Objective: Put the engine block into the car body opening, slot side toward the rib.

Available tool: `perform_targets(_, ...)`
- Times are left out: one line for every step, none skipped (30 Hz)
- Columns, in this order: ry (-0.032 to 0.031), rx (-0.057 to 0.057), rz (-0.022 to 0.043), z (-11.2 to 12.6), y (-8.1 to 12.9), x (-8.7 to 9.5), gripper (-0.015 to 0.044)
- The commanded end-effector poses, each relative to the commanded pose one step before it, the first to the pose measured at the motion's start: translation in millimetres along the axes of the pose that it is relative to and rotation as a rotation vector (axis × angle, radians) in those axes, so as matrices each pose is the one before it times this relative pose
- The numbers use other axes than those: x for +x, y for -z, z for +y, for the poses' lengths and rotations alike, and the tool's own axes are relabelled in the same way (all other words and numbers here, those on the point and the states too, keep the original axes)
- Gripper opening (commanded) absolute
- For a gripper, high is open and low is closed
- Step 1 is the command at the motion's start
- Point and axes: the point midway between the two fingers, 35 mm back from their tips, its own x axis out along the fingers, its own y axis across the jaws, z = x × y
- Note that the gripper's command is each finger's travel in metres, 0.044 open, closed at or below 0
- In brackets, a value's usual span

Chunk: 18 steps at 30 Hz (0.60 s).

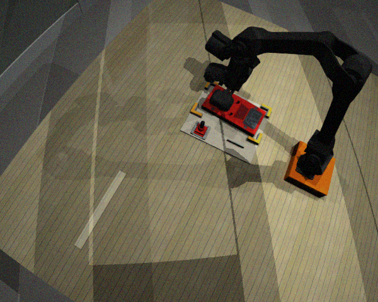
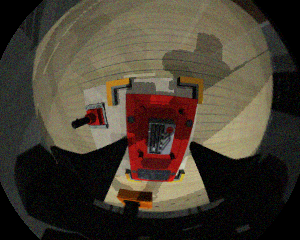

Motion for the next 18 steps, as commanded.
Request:
perform_targets(0.00541,-0.0048,-0.01303,-0.53,-1.94,-9.78,0.044)
perform_targets(0.0,0.0,0.0,0.0,0.0,0.0,0.044)
perform_targets(0.0,0.0,0.0,0.0,0.0,0.0,0.044)
perform_targets(0.0,0.0,0.0,0.0,0.0,0.0,0.044)
perform_targets(0.0,0.0,0.0,0.0,0.0,0.0,0.044)
perform_targets(0.0,0.0,0.0,0.0,0.0,0.0,0.0414)
perform_targets(0.0,0.0,0.0,0.0,0.0,0.0,0.0387)
perform_targets(0.0,0.0,0.0,0.0,0.0,0.0,0.0361)
perform_targets(0.0,0.0,0.0,0.0,0.0,0.0,0.0335)
perform_targets(0.0,0.0,0.0,0.0,0.0,0.0,0.0309)
perform_targets(0.0,0.0,0.0,0.0,0.0,0.0,0.0282)
perform_targets(0.0,0.0,0.0,0.0,0.0,0.0,0.0256)
perform_targets(0.0,0.0,0.0,0.0,0.0,0.0,0.023)
perform_targets(0.0,0.0,0.0,0.0,0.0,0.0,0.0204)
perform_targets(0.0,0.0,0.0,0.0,0.0,0.0,0.0177)
perform_targets(0.0,0.0,0.0,0.0,0.0,0.0,0.0151)
perform_targets(0.0,0.0,0.0,0.0,0.0,0.0,0.0125)
perform_targets(0.0,0.0,0.0,0.0,0.0,0.0,0.0099)
